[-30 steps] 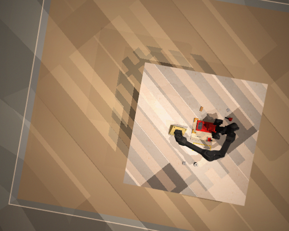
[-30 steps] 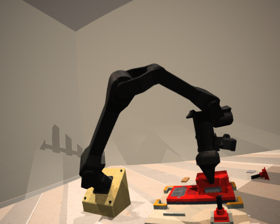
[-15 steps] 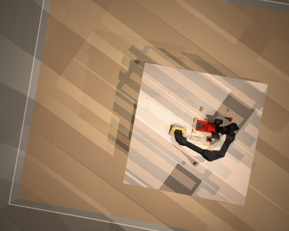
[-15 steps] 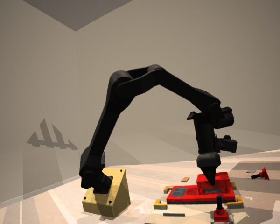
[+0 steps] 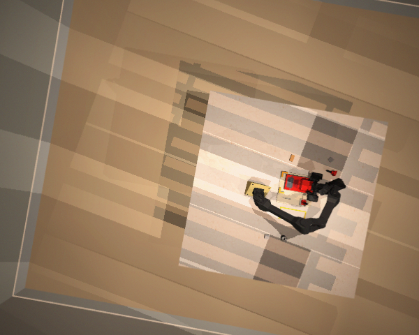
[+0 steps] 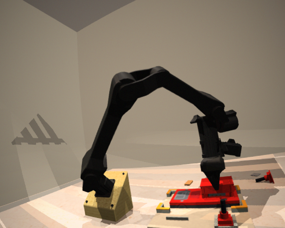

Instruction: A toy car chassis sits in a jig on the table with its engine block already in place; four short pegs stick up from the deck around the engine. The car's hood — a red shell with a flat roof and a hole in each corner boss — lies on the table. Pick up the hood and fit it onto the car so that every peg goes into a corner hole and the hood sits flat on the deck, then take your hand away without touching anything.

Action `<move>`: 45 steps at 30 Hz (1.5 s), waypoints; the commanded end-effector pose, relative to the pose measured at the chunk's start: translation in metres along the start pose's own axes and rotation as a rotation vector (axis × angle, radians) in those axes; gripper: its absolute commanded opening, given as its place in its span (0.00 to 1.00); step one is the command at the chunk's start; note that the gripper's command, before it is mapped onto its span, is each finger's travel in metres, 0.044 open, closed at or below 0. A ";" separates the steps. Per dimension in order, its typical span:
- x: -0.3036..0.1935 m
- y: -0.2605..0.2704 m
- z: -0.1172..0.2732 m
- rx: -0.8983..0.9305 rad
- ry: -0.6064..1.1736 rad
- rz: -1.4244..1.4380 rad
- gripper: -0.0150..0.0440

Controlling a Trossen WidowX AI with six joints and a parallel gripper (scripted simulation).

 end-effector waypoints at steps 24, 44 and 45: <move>0.000 0.001 0.003 -0.004 0.004 0.004 0.25; -0.001 0.001 -0.003 -0.005 0.005 0.005 0.25; -0.001 0.001 -0.003 -0.005 0.005 0.005 0.25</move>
Point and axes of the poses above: the point midway between the two fingers, 35 mm back from their tips, its own z axis back along the fingers, its own y axis across the jaws, x = y × z, the point moved 10 cm from there along z, back along the fingers, and after that the axes turned 5 degrees about z, right-handed, at the moved point
